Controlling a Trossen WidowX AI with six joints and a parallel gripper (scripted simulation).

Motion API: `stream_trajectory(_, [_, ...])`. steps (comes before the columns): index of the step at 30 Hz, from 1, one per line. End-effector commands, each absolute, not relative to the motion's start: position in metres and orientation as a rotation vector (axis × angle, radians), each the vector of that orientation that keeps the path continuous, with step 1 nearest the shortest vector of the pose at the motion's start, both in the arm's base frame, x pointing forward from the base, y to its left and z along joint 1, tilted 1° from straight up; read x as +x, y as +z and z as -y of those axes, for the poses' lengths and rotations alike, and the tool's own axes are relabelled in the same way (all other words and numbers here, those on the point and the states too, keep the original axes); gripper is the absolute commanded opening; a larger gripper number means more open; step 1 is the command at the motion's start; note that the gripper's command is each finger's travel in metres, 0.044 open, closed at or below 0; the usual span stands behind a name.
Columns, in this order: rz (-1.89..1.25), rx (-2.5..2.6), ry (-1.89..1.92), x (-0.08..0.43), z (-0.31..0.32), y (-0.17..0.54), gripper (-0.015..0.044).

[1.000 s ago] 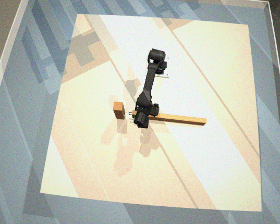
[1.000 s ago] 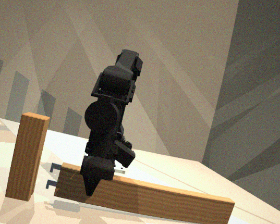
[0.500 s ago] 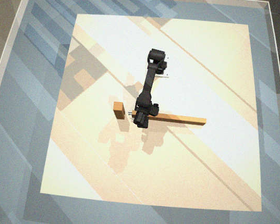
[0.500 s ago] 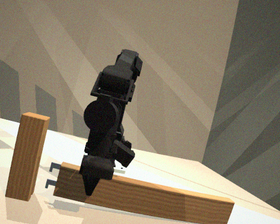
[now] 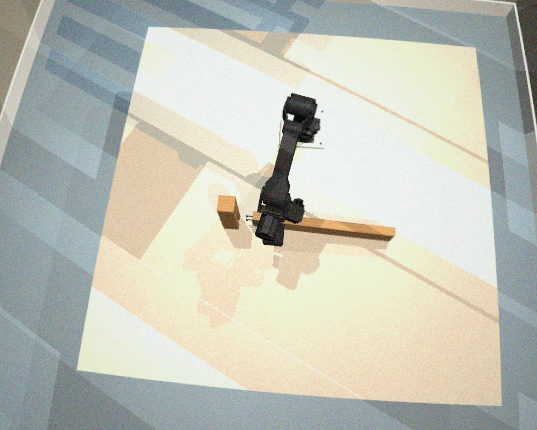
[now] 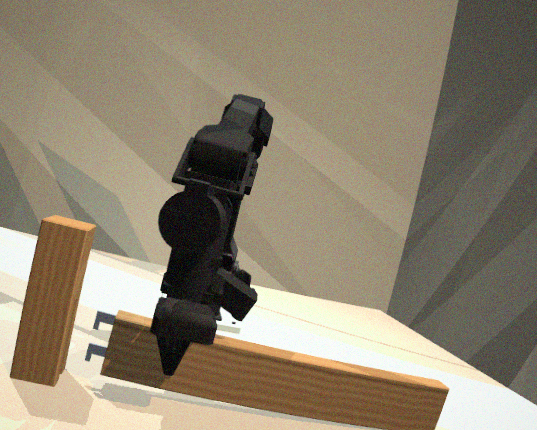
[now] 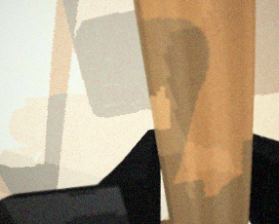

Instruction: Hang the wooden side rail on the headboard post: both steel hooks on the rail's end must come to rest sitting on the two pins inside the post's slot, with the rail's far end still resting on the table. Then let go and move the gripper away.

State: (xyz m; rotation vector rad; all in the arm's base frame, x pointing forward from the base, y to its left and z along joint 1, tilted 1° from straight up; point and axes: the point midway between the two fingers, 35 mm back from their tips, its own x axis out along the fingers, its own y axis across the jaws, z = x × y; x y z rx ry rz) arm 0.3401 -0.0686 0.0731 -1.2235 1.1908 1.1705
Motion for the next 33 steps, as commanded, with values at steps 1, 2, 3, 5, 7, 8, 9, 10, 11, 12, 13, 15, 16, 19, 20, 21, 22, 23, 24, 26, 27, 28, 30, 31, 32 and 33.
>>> stream_trajectory(1, [-1.189,-1.229,1.162,0.3416,0.0705,0.0741,0.0])
stream_trajectory(2, [-1.189,-1.229,1.162,0.3415,0.0706,0.074,0.0])
stream_trajectory(3, [-1.189,-1.229,1.162,0.3414,0.0707,0.0739,0.0])
stream_trajectory(5, [-1.189,-1.229,1.162,0.3412,0.071,0.0737,0.0])
stream_trajectory(7, [-1.189,-1.229,1.162,0.3409,0.0712,0.0734,0.0])
stream_trajectory(8, [-1.189,-1.229,1.162,0.3408,0.0713,0.0733,0.0])
stream_trajectory(9, [-1.189,-1.229,1.162,0.3407,0.0714,0.0732,0.0])
stream_trajectory(10, [-1.189,-1.229,1.162,0.3406,0.0715,0.0732,0.0])
stream_trajectory(11, [-1.189,-1.229,1.162,0.3405,0.0717,0.0733,0.0])
stream_trajectory(12, [-1.189,-1.229,1.162,0.3404,0.0718,0.0734,0.0])
stream_trajectory(13, [-1.189,-1.229,1.162,0.3403,0.0719,0.0735,0.0])
stream_trajectory(15, [-1.189,-1.229,1.162,0.3401,0.0721,0.0738,0.0])
stream_trajectory(16, [-1.189,-1.229,1.162,0.3401,0.0722,0.0739,0.0])
stream_trajectory(19, [-1.189,-1.229,1.162,0.3403,0.0725,0.0742,0.0])
stream_trajectory(20, [-1.189,-1.229,1.162,0.3403,0.0726,0.0743,0.0])
stream_trajectory(21, [-1.189,-1.229,1.162,0.3404,0.0727,0.0744,0.0])
stream_trajectory(22, [-1.189,-1.229,1.162,0.3405,0.0727,0.0744,0.0])
stream_trajectory(23, [-1.189,-1.229,1.162,0.3406,0.0728,0.0745,0.0])
stream_trajectory(24, [-1.189,-1.229,1.162,0.3406,0.0729,0.0746,0.0])
stream_trajectory(26, [-1.189,-1.229,1.162,0.3408,0.073,0.0748,0.0])
stream_trajectory(27, [-1.189,-1.229,1.162,0.3408,0.0731,0.0748,0.0])
stream_trajectory(28, [-1.189,-1.229,1.162,0.3409,0.0732,0.0749,0.0])
stream_trajectory(30, [-1.189,-1.23,1.162,0.341,0.0733,0.0751,0.0])
stream_trajectory(31, [-1.189,-1.23,1.162,0.3411,0.0734,0.0752,0.0])
stream_trajectory(32, [-1.189,-1.23,1.162,0.3412,0.0735,0.0752,0.0])
stream_trajectory(33, [-1.189,-1.23,1.162,0.3413,0.0735,0.0753,0.0])
